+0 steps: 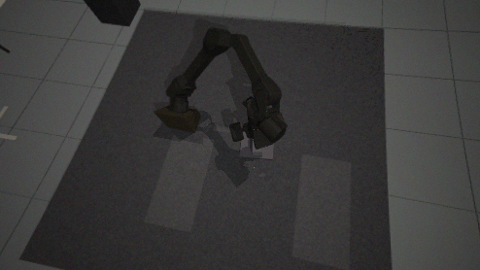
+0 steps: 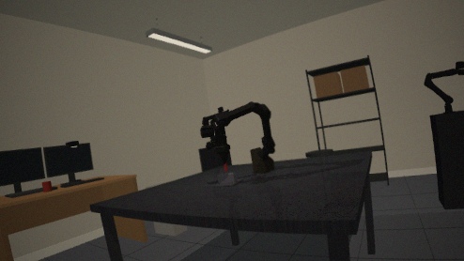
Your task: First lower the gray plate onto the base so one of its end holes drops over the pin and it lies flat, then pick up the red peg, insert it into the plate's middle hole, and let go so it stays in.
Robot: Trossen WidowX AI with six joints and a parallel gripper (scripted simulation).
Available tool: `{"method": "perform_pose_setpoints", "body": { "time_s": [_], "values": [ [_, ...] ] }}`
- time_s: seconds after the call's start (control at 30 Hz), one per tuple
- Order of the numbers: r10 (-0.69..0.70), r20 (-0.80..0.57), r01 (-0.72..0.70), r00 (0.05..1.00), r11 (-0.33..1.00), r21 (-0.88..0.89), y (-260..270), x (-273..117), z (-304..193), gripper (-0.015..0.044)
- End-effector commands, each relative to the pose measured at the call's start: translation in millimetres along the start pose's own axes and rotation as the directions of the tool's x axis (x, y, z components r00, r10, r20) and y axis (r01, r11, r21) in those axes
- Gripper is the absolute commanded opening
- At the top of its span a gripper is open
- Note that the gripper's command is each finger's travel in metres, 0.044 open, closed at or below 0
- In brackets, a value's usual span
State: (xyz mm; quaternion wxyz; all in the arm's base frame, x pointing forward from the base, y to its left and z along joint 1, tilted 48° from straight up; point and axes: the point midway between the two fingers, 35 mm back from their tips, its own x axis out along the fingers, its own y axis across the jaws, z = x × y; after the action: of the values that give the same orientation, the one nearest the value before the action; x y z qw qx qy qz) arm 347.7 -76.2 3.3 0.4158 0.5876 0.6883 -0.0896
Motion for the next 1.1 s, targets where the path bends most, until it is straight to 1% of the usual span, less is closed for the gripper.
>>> {"method": "perform_pose_setpoints", "body": {
  "time_s": [0.0, 0.37, 1.07],
  "values": [
    [0.000, 0.001, 0.000, 1.000, 1.000, -0.001, -0.2, 2.3, 0.4, 0.0000],
    [-0.004, 0.003, 0.004, 1.000, 1.000, -0.008, -1.2, 17.8, 1.5, 0.0000],
    [-0.008, 0.007, 0.008, 1.000, 1.000, -0.015, -0.2, 16.8, 0.4, 0.0000]
  ]
}}
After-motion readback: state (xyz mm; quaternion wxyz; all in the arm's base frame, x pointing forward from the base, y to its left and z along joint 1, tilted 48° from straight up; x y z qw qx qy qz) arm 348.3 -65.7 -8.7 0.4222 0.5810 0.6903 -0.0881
